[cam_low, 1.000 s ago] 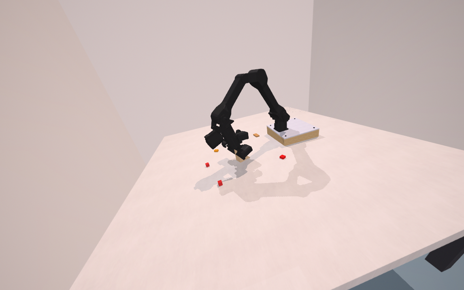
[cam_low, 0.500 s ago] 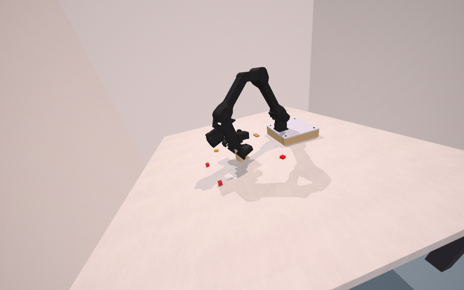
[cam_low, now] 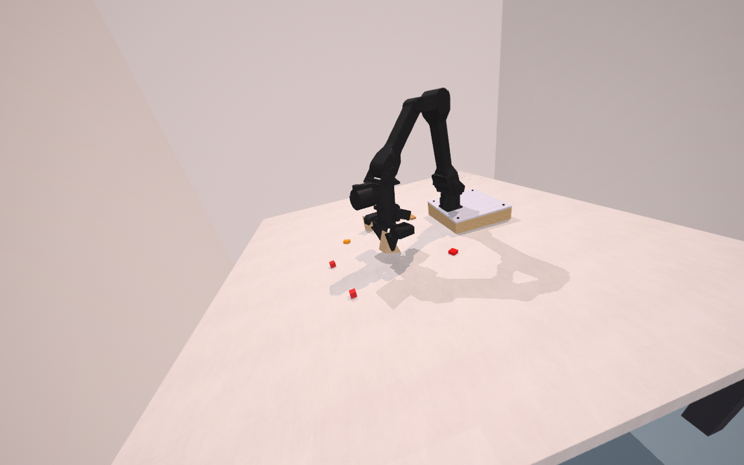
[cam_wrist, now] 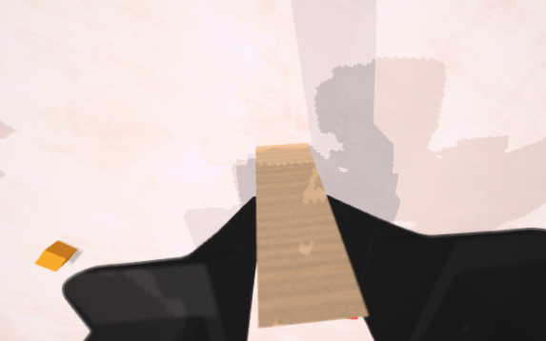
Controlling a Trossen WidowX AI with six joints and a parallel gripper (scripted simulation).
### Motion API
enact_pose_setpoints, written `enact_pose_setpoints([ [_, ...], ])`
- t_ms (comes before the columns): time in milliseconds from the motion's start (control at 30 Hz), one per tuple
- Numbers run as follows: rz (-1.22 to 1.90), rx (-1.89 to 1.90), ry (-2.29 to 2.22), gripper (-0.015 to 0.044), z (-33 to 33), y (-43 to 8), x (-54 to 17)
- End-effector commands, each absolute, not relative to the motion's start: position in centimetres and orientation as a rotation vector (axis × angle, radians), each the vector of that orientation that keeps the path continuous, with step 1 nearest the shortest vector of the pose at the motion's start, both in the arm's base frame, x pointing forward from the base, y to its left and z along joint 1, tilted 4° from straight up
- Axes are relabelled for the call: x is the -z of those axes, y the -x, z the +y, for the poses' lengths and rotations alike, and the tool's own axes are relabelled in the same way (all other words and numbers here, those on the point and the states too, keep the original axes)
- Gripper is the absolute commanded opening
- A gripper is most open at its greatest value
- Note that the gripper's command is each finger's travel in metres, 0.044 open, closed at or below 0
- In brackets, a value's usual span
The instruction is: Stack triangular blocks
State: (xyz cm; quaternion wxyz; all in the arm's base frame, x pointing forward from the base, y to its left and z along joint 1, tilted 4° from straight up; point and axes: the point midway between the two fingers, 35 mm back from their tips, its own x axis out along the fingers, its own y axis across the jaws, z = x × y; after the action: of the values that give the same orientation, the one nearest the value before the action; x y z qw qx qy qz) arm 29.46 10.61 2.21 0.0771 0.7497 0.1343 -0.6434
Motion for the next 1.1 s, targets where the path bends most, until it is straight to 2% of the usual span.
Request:
enact_pose_setpoints([
  [0, 0.418, 1.803, -2.375, 0.0, 10.4, -28.8, -2.6],
  [900, 0.489, 0.923, -2.945, 0.0, 8.9, -24.4, -2.1],
  [1067, 0.489, 0.908, -2.952, 0.0, 8.8, -23.9, -2.1],
])
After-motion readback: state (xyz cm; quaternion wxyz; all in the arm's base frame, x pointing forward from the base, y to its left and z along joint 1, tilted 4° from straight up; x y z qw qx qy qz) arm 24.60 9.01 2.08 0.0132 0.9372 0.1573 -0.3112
